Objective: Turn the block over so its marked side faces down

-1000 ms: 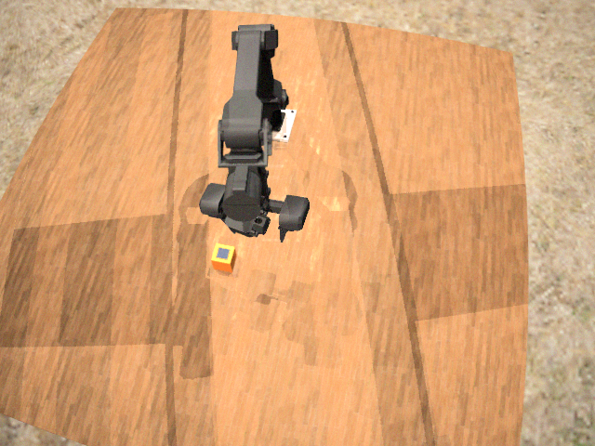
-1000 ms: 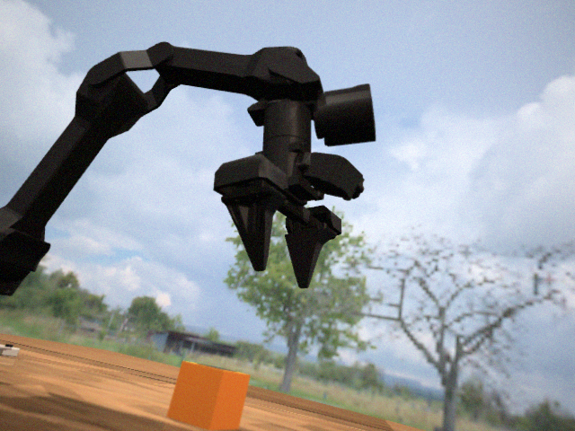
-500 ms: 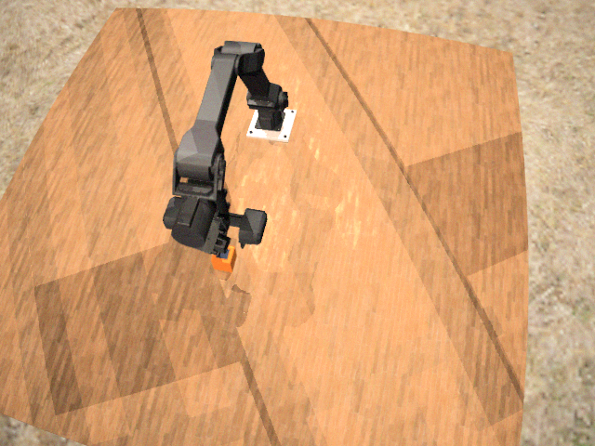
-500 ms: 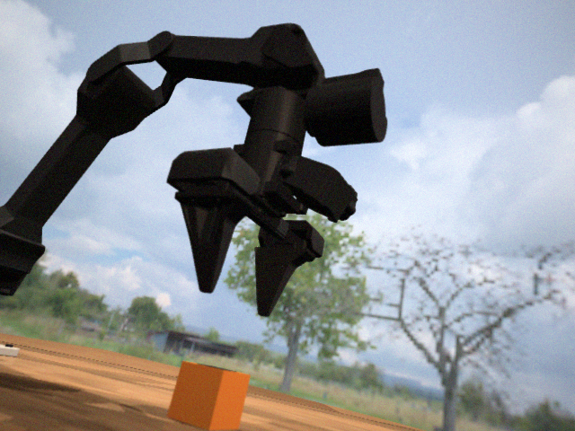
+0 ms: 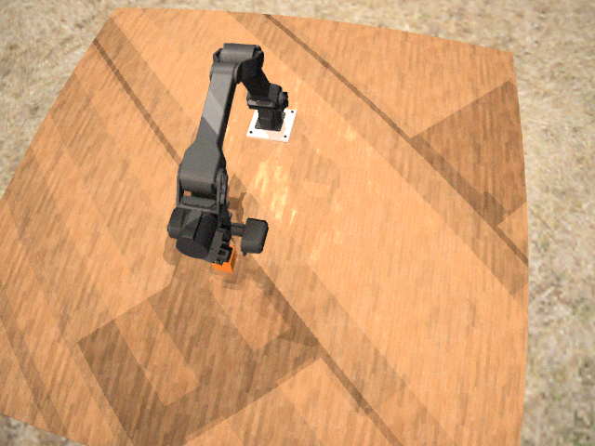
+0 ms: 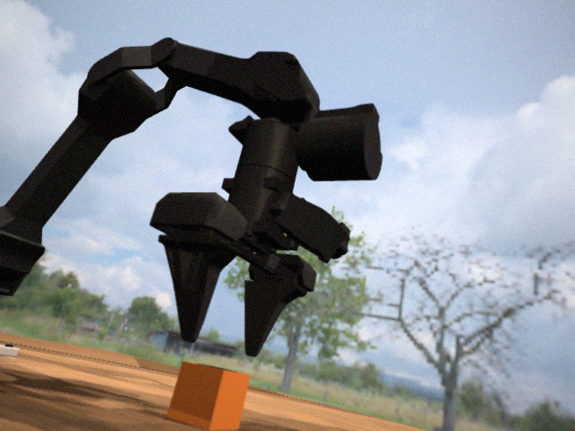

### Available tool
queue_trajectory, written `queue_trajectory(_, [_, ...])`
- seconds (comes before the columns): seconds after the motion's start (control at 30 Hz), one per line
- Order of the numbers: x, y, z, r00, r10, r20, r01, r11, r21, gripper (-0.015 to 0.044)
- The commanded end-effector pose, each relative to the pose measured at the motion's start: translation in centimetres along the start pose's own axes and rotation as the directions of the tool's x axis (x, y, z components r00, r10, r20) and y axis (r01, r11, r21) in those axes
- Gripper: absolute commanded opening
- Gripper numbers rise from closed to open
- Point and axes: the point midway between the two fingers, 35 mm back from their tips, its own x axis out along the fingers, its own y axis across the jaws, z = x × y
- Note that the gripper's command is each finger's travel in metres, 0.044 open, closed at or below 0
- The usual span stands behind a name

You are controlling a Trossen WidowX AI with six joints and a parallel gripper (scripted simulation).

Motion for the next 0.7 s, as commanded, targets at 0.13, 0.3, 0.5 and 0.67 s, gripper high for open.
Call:
queue_trajectory(0.13, [1.5,-0.1,0.0,1.000,-0.004,-0.002,0.004,1.000,-0.004,0.0440])
queue_trajectory(0.3, [2.3,-0.1,0.0,1.000,-0.004,-0.002,0.004,1.000,-0.004,0.0440])
queue_trajectory(0.5, [3.1,-0.1,-0.1,1.000,-0.004,-0.002,0.004,1.000,-0.004,0.0440])
queue_trajectory(0.67, [3.2,-0.1,-0.1,1.000,-0.004,-0.002,0.004,1.000,-0.004,0.0335])
